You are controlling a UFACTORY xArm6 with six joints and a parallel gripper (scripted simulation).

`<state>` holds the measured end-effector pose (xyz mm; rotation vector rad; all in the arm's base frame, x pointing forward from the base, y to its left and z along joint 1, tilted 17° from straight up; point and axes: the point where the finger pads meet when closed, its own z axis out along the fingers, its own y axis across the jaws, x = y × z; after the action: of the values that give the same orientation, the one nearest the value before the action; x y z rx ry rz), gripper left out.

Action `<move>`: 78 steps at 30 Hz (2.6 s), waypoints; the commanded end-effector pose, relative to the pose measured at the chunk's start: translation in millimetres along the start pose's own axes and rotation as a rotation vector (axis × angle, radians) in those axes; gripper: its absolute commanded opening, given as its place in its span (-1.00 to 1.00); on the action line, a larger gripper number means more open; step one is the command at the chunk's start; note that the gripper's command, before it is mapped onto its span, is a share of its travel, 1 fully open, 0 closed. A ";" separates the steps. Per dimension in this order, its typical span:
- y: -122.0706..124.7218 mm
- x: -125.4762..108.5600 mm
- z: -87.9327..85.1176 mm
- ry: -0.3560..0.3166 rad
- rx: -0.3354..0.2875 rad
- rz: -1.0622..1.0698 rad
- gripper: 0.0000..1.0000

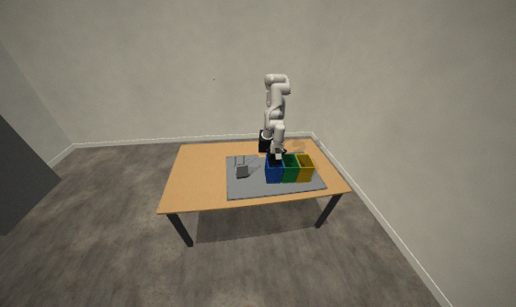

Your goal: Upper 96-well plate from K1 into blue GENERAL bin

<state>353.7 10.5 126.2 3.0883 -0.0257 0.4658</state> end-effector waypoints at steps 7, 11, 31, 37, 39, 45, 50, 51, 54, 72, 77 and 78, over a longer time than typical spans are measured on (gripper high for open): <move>-0.1 1.3 1.1 0.003 0.000 0.000 -1.00; -0.1 1.3 1.5 0.003 0.000 0.000 -1.00; -0.1 1.4 2.3 0.003 0.000 0.000 1.00; -0.1 1.4 2.4 0.003 0.000 0.000 1.00; -0.1 1.4 2.4 0.003 0.000 0.000 1.00; -0.1 1.4 2.4 0.003 0.000 0.000 1.00; -0.1 1.4 2.4 0.003 0.000 0.000 1.00; -0.1 1.4 -0.2 0.003 0.000 0.000 1.00; -0.1 1.4 -8.2 0.003 0.000 0.000 1.00; -0.1 1.4 -37.9 0.003 0.000 0.000 1.00; -0.1 1.4 -37.9 0.003 0.000 0.000 1.00; -0.1 1.4 -37.9 0.003 0.000 0.000 1.00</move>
<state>343.3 11.3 160.5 3.0884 -0.0257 0.4660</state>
